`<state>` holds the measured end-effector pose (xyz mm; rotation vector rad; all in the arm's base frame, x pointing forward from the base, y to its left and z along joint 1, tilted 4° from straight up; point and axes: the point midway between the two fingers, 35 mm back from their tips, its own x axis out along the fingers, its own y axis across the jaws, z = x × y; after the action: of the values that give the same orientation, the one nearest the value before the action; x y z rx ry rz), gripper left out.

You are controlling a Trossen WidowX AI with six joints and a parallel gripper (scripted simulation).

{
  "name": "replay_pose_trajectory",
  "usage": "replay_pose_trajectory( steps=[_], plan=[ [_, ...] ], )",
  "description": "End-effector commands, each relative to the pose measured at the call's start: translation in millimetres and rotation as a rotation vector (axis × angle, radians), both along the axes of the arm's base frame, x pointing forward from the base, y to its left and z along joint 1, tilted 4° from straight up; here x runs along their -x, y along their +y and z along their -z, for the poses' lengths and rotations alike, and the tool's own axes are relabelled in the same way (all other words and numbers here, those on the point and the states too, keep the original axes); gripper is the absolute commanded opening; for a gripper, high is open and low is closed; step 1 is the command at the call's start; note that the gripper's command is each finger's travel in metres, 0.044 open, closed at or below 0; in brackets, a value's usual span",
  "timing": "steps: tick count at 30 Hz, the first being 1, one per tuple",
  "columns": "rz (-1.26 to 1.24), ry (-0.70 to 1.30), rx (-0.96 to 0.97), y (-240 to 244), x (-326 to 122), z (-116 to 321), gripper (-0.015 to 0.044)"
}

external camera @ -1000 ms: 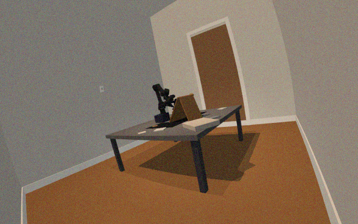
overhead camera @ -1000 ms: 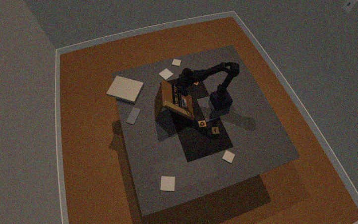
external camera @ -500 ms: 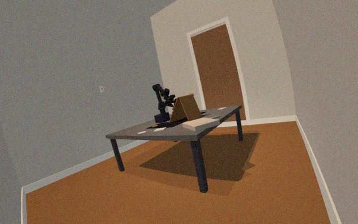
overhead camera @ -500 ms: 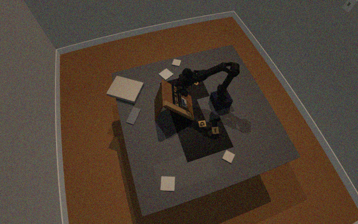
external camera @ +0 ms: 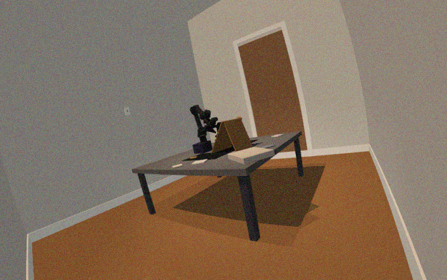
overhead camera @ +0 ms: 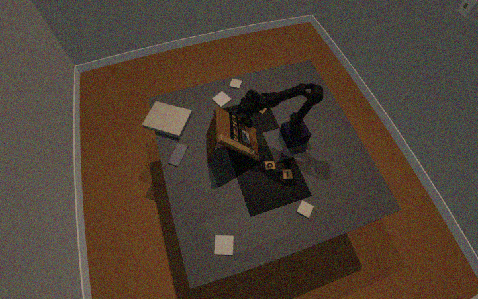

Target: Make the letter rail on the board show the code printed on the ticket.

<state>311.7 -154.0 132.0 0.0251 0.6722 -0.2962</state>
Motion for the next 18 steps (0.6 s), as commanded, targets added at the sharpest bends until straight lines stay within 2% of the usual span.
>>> replay_pose_trajectory(
  steps=[1,18],
  plan=[
    [-0.001,0.002,-0.003,0.9,2.5,-2.1,0.0295],
    [-0.001,0.002,-0.003,1.5,10.6,-7.7,0.0295]
  ],
)
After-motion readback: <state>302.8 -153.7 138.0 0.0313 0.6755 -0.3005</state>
